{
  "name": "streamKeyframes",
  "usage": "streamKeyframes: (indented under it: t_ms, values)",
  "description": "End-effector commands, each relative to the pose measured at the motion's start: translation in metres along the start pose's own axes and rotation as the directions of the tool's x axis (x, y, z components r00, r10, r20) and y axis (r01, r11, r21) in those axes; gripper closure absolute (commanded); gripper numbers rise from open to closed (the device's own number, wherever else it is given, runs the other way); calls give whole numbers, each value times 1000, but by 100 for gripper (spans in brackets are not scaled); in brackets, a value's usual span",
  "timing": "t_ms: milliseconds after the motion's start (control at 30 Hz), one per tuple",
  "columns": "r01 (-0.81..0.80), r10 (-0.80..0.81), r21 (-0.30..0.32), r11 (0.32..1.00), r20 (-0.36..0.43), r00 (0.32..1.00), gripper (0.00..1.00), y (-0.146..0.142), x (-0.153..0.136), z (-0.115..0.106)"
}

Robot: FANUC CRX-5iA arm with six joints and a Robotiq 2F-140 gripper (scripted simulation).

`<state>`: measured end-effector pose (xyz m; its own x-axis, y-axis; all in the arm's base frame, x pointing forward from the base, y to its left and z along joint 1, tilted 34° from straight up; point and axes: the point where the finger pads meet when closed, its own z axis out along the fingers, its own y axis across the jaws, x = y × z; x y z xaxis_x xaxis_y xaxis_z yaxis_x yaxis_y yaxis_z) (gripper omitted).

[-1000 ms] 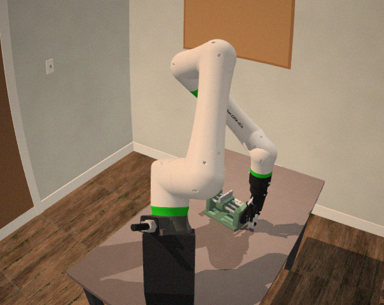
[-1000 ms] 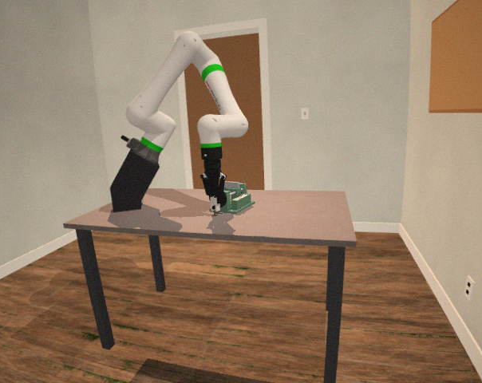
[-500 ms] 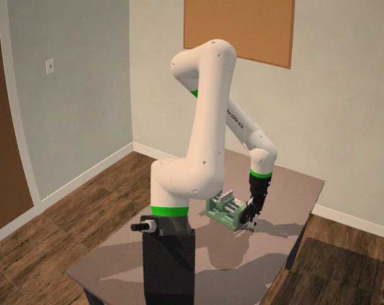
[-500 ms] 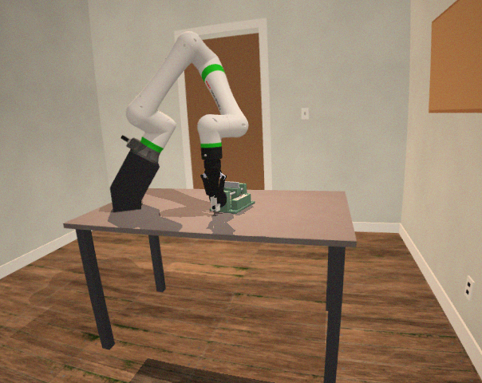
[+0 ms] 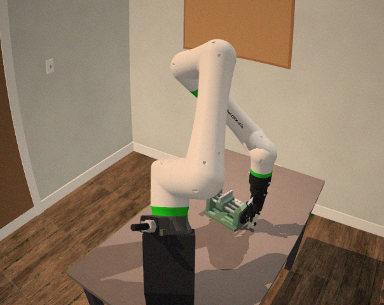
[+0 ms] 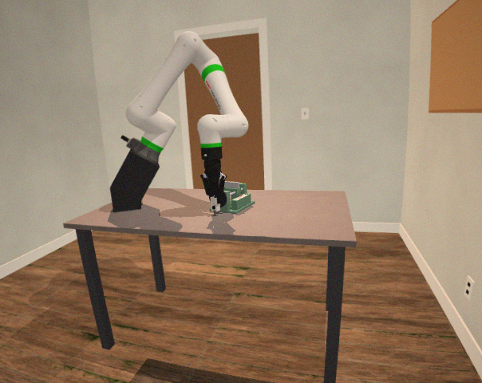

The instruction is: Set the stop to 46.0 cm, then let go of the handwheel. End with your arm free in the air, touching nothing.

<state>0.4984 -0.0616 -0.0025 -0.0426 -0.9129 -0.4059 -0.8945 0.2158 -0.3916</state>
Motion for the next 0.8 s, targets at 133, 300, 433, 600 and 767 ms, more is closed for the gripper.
streamKeyframes:
  t_ms: [133,300,433,600,767]
  values:
    - [0,0,1,1000,0,1000,96,0,0,0]
    - [0,0,1,1000,0,1000,96,-1,0,0]
    - [0,0,1,1000,0,1000,96,-1,0,0]
    - [0,0,1,1000,0,1000,96,-1,0,0]
    - [0,0,1,1000,0,1000,96,-2,0,-1]
